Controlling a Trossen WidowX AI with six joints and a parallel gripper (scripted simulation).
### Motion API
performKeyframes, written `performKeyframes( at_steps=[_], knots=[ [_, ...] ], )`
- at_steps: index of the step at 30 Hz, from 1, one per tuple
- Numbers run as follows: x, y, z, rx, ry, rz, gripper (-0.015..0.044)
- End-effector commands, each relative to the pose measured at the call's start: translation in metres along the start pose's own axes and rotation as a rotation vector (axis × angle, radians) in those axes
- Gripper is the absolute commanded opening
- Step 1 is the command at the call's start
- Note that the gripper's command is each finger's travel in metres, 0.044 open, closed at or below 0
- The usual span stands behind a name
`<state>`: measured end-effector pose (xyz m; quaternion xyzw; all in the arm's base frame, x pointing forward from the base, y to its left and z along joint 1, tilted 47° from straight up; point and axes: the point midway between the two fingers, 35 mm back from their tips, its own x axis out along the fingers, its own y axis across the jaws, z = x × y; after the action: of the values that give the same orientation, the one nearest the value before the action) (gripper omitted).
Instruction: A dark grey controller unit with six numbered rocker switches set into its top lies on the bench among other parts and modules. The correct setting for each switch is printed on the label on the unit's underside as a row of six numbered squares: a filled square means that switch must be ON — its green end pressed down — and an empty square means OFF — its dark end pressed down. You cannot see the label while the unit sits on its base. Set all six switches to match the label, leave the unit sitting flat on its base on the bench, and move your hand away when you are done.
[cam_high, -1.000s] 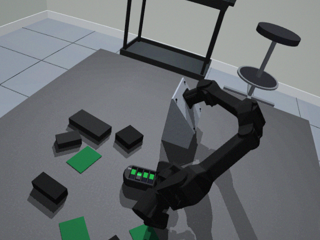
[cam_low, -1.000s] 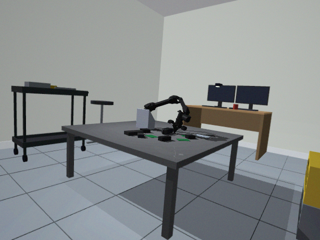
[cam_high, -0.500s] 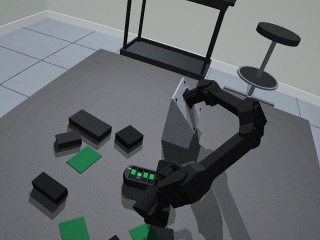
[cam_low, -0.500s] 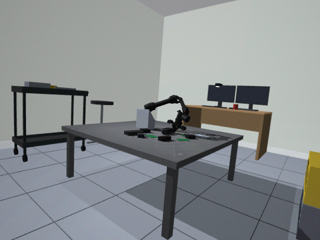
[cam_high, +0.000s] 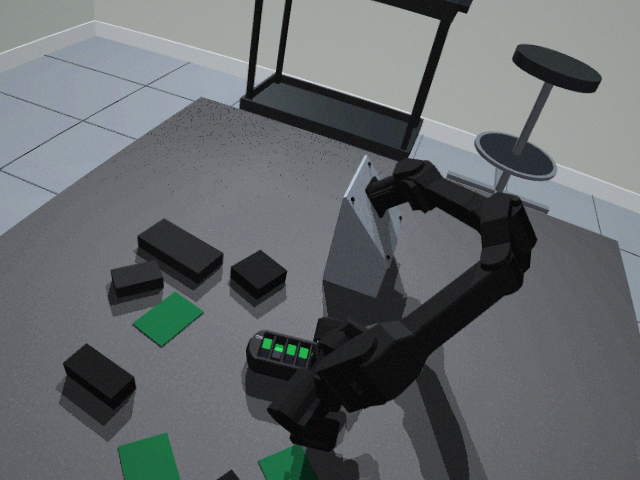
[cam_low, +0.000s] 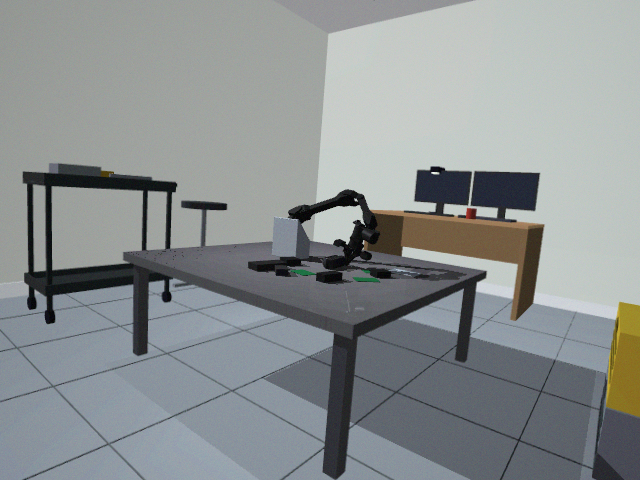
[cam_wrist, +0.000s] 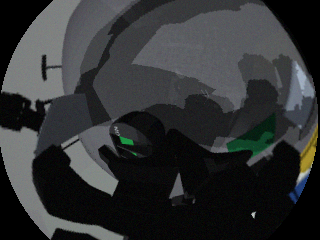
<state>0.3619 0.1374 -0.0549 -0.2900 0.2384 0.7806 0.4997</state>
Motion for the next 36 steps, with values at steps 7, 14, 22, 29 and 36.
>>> performKeyframes(
  at_steps=[7,14,22,29,36],
  knots=[
    [0.005,0.013,-0.001,0.01,-0.004,0.006,0.0],
    [0.007,0.021,-0.001,0.011,-0.004,0.007,0.0],
    [0.01,0.03,-0.001,0.011,-0.004,0.007,0.0],
    [0.013,0.039,0.0,0.011,-0.004,0.007,0.0],
    [0.015,0.047,0.0,0.012,-0.005,0.008,0.0]
  ],
)
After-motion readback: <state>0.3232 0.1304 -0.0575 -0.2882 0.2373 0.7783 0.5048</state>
